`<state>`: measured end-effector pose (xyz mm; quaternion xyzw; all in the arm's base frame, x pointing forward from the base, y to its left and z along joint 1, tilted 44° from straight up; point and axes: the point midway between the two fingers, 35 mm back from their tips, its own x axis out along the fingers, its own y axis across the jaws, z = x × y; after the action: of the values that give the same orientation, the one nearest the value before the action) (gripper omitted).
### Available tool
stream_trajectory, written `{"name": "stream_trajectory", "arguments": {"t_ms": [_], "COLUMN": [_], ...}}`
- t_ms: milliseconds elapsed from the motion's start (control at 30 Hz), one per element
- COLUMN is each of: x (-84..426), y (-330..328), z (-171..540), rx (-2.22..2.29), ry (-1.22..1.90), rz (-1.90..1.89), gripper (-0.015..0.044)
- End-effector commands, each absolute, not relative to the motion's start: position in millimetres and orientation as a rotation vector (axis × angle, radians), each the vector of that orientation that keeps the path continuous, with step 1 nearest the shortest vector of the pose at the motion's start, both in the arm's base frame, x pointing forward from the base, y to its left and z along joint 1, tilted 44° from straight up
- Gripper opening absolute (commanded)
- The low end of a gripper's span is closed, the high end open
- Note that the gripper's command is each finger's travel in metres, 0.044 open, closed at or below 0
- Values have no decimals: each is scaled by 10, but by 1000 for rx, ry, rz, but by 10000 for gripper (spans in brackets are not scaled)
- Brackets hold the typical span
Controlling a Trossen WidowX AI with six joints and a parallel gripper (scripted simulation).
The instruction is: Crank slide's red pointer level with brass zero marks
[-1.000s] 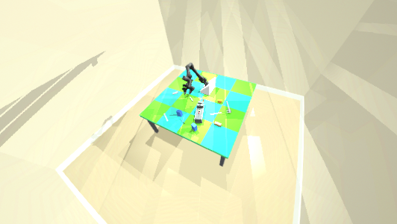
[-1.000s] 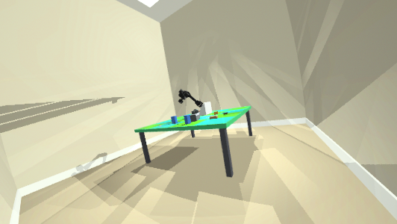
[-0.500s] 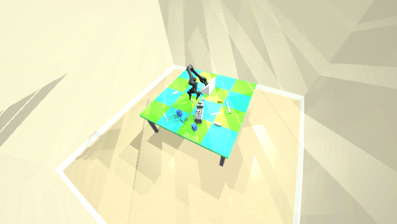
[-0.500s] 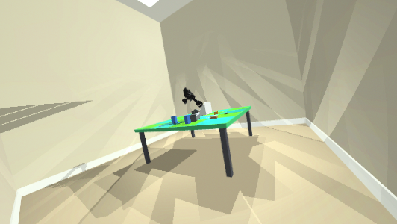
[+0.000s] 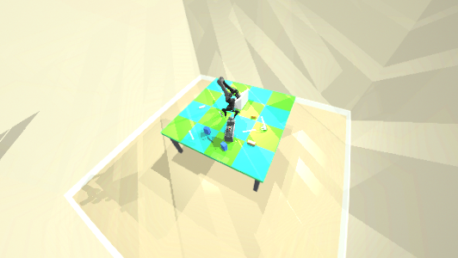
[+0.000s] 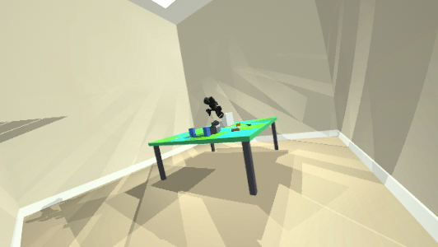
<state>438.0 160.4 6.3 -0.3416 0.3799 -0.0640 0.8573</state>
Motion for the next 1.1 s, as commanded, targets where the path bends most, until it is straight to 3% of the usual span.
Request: {"name": "stream_trajectory", "arguments": {"t_ms": [0, 800, 1067], "x": [4380, 4373, 4377], "y": [1379, 1240, 1584], "z": [-180, -314, 60], "rx": [-737, -738, -731], "ry": [816, 815, 811], "rz": [-147, -147, -152], "gripper": [440, 440, 440]}}
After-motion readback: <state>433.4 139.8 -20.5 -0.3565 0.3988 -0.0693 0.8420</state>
